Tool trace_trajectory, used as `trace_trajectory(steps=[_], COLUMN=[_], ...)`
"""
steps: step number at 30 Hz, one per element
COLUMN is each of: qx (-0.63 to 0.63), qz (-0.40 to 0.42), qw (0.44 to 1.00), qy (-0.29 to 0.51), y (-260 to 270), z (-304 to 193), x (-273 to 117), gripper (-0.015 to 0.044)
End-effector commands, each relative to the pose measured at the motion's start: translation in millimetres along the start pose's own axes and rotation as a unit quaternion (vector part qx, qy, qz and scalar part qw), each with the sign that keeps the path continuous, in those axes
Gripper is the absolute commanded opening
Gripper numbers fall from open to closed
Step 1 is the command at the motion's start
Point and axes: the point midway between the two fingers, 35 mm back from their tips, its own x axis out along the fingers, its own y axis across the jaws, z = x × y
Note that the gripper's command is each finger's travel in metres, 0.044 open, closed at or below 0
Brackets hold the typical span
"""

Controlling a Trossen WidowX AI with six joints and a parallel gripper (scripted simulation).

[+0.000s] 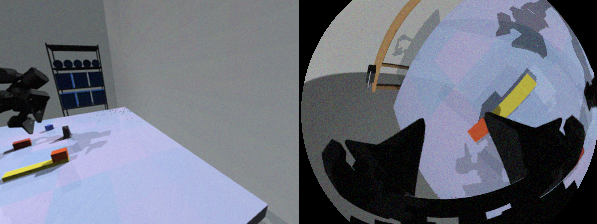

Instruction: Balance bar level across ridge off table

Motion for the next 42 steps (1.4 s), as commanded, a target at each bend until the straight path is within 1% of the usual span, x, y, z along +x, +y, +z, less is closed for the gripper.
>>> trace_trajectory(steps=[1, 7, 13, 19, 25, 27, 35, 42], qx=[0.037, 0.105, 0.178, 0.257, 0.334, 0.343, 0.343, 0.343], qz=[-0.056, -0.135, -0.216, -0.298, -0.376, -0.384, -0.384, -0.384], qw=[0.998, 0.985, 0.959, 0.919, 0.864, 0.857, 0.857, 0.857], qy=[0.015, 0.032, 0.040, 0.039, 0.030, 0.028, 0.028, 0.028], y=[-7, -16, -25, -33, -39, -39, -41, -64], z=[-2, 0, 2, 6, 9, 9, 8, -5], x=[12, 22, 28, 31, 30, 30, 33, 62], gripper=[0.0315, 0.0315, 0.0315, 0.0315, 0.0315, 0.0315, 0.0315, 0.0315])
